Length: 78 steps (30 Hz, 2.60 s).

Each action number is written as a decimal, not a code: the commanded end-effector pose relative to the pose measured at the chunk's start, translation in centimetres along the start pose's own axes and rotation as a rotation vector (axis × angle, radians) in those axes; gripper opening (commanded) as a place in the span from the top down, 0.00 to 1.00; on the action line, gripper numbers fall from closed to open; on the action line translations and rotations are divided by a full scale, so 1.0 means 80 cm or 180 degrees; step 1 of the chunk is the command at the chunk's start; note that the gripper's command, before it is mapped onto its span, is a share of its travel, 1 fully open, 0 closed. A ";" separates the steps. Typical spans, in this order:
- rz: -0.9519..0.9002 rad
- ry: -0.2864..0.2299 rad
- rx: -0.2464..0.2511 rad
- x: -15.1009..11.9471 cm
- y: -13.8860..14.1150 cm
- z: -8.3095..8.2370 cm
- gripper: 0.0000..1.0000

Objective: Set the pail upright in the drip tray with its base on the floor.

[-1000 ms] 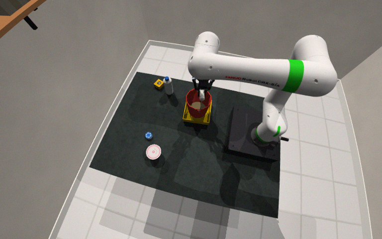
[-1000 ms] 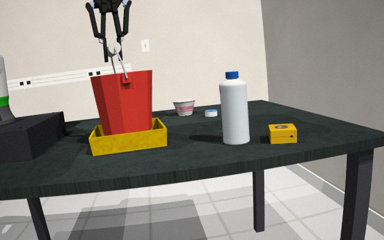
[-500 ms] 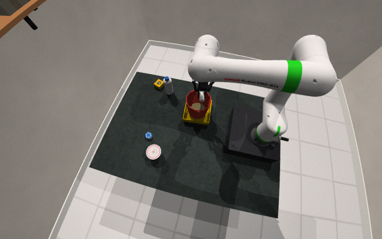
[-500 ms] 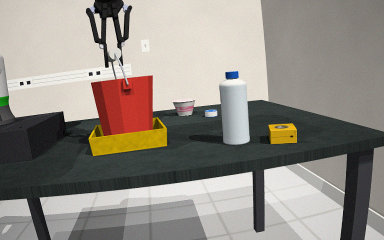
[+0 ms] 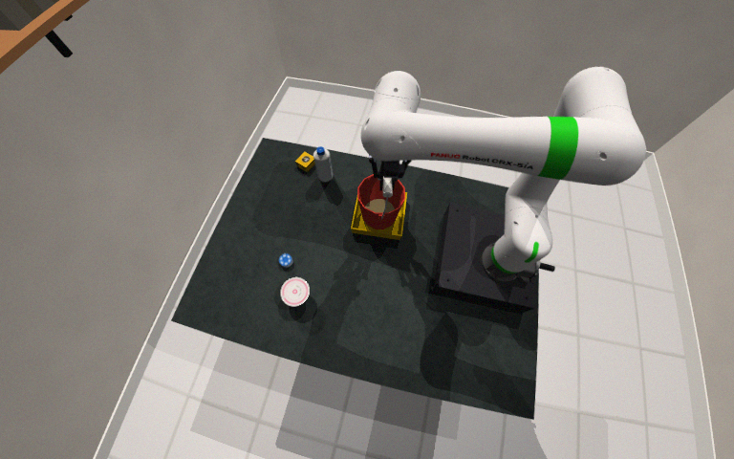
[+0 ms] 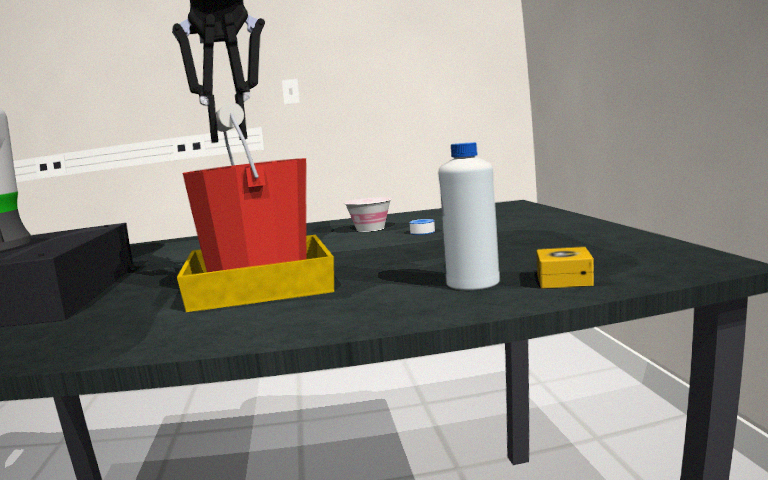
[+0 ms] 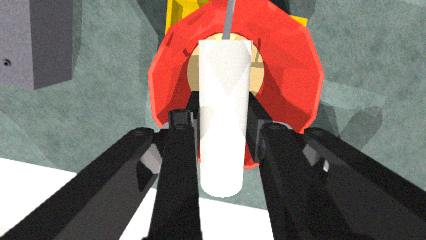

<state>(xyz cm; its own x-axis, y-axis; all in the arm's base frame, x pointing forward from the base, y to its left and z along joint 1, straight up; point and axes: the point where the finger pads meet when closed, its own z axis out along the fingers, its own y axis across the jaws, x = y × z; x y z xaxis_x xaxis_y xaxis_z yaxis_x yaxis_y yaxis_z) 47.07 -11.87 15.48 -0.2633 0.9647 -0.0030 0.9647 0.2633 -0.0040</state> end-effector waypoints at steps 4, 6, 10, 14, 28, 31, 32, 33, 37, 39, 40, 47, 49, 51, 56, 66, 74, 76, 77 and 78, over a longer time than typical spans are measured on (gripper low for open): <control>0.0000 -0.0004 -0.0005 0.000 0.001 0.002 0.90; 0.0000 -0.0004 -0.0005 0.000 0.001 0.003 0.90; 0.0000 -0.0004 -0.0005 0.000 0.001 0.004 0.90; 0.0000 -0.0004 -0.0005 0.000 0.001 0.005 0.90; 0.0000 -0.0004 -0.0005 0.000 0.001 0.005 0.90; 0.0000 -0.0004 -0.0005 0.000 0.001 0.005 0.90; 0.0000 -0.0004 -0.0005 0.000 0.001 0.005 0.90; 0.0000 -0.0004 -0.0005 0.000 0.001 0.005 0.90; 0.0000 -0.0004 -0.0005 0.000 0.001 0.005 0.90; 0.0000 -0.0004 -0.0005 0.000 0.001 0.005 0.90; 0.0000 -0.0004 -0.0005 0.000 0.001 0.005 0.90; 0.0000 -0.0004 -0.0005 0.000 0.001 0.005 0.90; 0.0000 -0.0004 -0.0005 0.000 0.001 0.005 0.90; 0.0000 -0.0004 -0.0005 0.000 0.001 0.005 0.90; 0.0000 -0.0004 -0.0005 0.000 0.001 0.005 0.90; 0.0000 -0.0004 -0.0005 0.000 0.001 0.005 0.00; 0.0000 -0.0004 -0.0005 0.000 0.001 0.005 0.00; 0.0000 -0.0004 -0.0005 0.000 0.001 0.005 0.00; 0.0000 -0.0004 -0.0005 0.000 0.001 0.005 0.00; 0.0000 -0.0004 -0.0005 0.000 0.001 0.005 0.00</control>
<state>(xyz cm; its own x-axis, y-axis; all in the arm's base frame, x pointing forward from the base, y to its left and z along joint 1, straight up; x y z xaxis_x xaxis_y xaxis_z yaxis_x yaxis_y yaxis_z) 47.07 -11.87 14.98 -0.2633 0.9647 -0.0031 0.9647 0.2633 -0.0039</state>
